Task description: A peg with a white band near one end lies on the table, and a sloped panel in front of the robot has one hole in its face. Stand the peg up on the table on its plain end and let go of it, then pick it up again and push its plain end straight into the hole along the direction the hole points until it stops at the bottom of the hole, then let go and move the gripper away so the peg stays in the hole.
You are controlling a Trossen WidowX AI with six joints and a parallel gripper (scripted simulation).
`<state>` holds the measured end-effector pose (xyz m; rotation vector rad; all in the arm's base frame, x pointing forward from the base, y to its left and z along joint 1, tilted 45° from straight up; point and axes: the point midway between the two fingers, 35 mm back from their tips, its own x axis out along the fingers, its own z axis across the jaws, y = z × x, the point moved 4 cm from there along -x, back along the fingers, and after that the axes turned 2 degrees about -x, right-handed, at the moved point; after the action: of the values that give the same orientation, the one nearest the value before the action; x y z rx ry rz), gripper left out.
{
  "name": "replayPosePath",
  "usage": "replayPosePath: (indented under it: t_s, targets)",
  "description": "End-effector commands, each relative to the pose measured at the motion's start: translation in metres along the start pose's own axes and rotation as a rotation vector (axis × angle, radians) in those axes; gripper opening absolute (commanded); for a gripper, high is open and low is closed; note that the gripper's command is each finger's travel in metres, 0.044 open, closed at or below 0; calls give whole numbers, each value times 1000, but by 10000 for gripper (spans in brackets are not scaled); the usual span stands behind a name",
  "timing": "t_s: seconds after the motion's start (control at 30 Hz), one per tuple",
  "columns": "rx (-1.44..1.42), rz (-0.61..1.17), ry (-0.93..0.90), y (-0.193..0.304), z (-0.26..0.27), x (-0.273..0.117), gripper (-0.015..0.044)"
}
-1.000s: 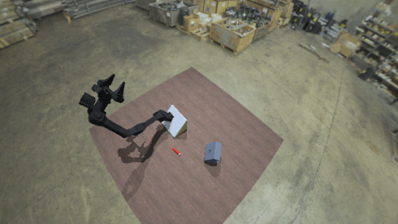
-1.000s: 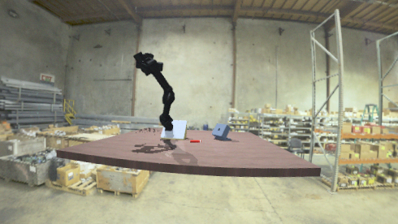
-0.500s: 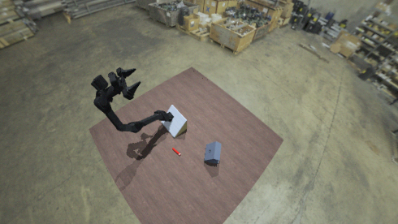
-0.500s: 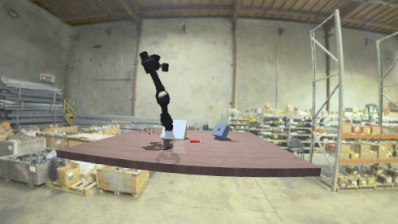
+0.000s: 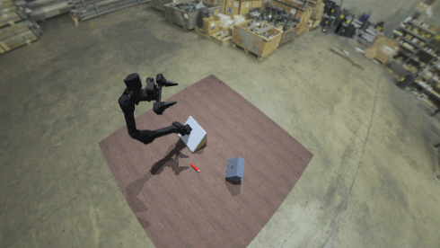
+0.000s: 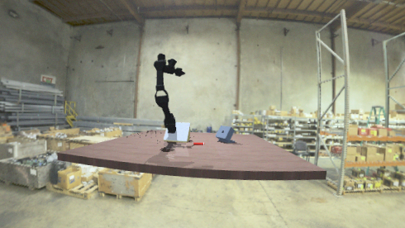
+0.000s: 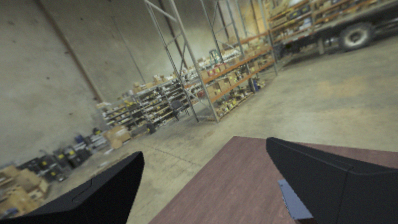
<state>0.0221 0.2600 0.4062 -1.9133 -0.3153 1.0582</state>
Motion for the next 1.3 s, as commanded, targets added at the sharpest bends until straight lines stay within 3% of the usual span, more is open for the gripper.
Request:
replayPosePath:
  t_s: [0.0,0.33,0.67,0.93,1.27]
  targets:
    - [-16,86,119,9,-14,38,440]
    - [14,304,364,40,-75,109,440]
    - [63,561,565,94,-150,156,440]
    - [102,787,678,151,-211,170,440]
    - [203,1093,762,238,-274,161,440]
